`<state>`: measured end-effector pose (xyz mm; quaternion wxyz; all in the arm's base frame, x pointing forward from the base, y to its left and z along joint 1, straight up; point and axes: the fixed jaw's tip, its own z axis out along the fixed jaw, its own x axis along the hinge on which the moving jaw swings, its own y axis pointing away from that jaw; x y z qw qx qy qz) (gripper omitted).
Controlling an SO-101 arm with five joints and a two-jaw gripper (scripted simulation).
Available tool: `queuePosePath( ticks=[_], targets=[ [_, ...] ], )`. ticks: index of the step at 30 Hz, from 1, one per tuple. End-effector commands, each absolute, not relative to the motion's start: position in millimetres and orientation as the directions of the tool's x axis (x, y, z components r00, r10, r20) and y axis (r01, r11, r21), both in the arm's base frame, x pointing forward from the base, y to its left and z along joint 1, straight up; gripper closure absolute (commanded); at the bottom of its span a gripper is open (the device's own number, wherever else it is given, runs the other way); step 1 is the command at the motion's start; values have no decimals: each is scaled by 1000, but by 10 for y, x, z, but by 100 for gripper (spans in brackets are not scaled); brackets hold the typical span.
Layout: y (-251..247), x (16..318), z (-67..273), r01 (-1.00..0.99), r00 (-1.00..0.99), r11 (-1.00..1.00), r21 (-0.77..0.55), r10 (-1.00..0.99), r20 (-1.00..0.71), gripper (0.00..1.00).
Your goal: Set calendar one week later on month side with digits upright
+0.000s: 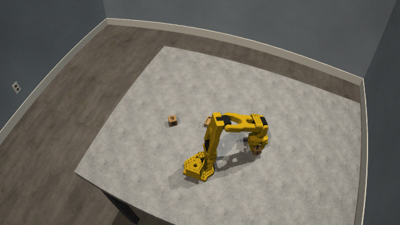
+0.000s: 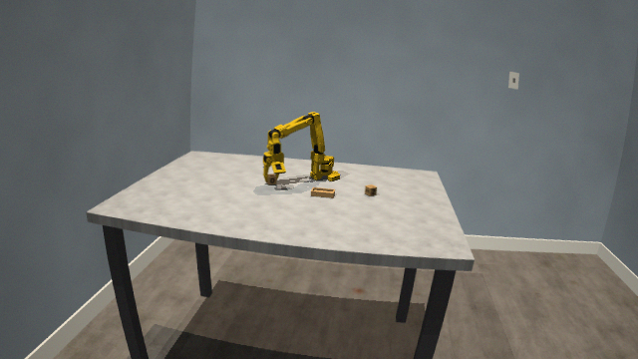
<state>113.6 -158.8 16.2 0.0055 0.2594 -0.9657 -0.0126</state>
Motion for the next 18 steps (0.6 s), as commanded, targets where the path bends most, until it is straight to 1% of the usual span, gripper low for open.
queuePosePath(
  ticks=[1,5,7,13,18],
  targets=[
    [-1668,1170,322,-501,-865,865,-23,-502,-2,100],
    [-1663,1168,441,-501,-865,865,-23,-502,-2,100],
    [-1663,1168,441,-501,-865,865,-23,-502,-2,100],
    [-1644,1156,611,-501,-865,865,-23,-502,-2,100],
    [-1632,1148,683,-501,-865,865,-23,-502,-2,100]
  ],
)
